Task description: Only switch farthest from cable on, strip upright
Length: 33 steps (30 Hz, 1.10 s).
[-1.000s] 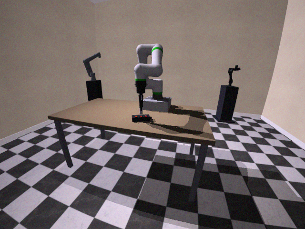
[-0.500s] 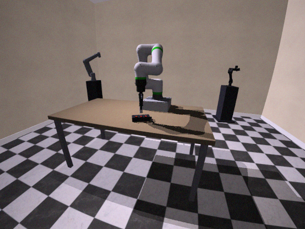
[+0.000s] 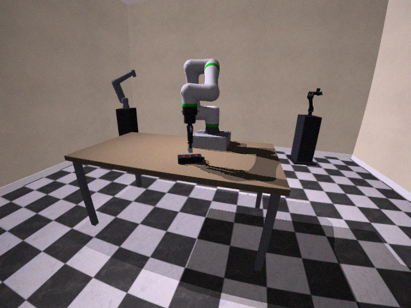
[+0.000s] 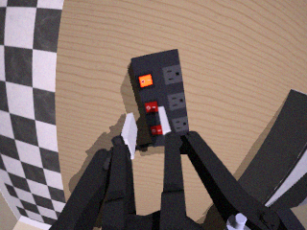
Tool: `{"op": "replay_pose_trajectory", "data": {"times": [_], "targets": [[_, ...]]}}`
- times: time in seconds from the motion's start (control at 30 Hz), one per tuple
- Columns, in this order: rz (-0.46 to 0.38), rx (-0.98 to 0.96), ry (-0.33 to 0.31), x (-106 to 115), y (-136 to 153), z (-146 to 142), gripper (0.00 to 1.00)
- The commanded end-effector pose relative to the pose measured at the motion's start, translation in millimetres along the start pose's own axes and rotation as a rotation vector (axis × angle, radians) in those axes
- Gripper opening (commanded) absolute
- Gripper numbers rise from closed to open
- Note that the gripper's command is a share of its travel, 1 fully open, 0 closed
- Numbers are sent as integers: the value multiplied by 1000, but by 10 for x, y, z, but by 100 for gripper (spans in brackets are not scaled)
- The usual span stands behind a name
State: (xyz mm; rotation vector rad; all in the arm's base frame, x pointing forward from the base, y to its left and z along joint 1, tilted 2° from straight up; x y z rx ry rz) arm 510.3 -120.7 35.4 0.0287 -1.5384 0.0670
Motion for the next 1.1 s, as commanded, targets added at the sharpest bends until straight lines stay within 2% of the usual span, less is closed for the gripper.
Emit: {"op": "replay_pose_trajectory", "data": {"times": [0.0,0.2,0.27,0.63,1.07], "targets": [[0,0,0,44,-1,-2,100],[0,0,0,262,-1,-2,100],[0,0,0,262,-1,-2,100],[0,0,0,763,0,-2,100],[0,0,0,835,0,-1,100]]}}
Point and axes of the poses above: the point where the finger pads meet when closed, its own x axis back along the fingers, its own z axis across the jaws, y = z × x, the point moved 4 cm from there along x, back along the fingers, and after that the axes turned 13 degrees about -x, right-handed, at the moved point
